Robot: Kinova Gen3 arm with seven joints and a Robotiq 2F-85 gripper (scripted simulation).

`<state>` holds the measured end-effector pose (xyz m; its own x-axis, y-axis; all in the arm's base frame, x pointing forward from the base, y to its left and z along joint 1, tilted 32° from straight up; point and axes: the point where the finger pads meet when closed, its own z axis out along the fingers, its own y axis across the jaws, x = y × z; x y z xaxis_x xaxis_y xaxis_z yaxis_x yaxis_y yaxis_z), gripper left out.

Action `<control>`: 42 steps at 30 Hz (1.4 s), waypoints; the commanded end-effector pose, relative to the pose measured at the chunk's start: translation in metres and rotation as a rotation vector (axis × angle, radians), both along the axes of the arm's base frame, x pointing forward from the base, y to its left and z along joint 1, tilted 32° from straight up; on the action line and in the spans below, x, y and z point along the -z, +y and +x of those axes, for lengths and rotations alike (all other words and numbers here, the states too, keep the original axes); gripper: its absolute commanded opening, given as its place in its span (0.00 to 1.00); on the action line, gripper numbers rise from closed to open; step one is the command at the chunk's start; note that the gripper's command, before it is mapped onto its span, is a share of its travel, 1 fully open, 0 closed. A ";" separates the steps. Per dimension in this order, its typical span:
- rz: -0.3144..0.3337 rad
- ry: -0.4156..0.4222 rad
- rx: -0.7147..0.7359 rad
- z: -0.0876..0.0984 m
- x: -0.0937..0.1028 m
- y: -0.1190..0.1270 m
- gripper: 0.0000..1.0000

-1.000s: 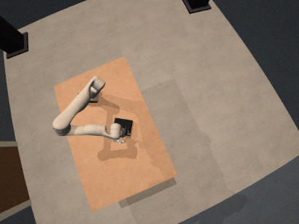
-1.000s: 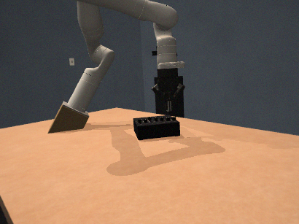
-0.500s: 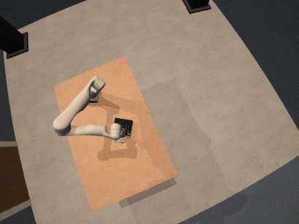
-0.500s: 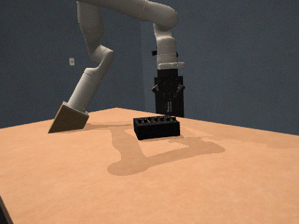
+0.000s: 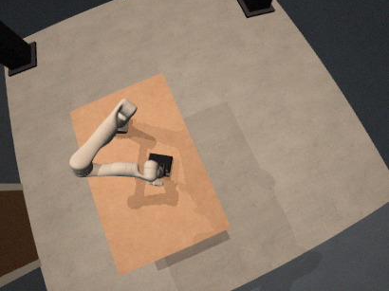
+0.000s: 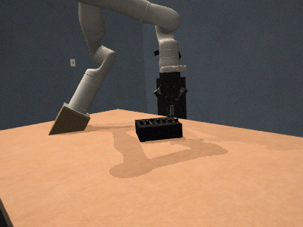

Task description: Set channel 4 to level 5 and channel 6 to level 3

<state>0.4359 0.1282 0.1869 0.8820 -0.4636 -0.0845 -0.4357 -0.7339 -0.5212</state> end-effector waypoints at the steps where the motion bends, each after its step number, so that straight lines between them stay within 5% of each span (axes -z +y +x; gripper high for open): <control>1: 0.000 0.000 -0.001 0.000 0.001 0.001 0.00; 42: 0.000 0.000 -0.001 0.003 0.011 0.007 0.00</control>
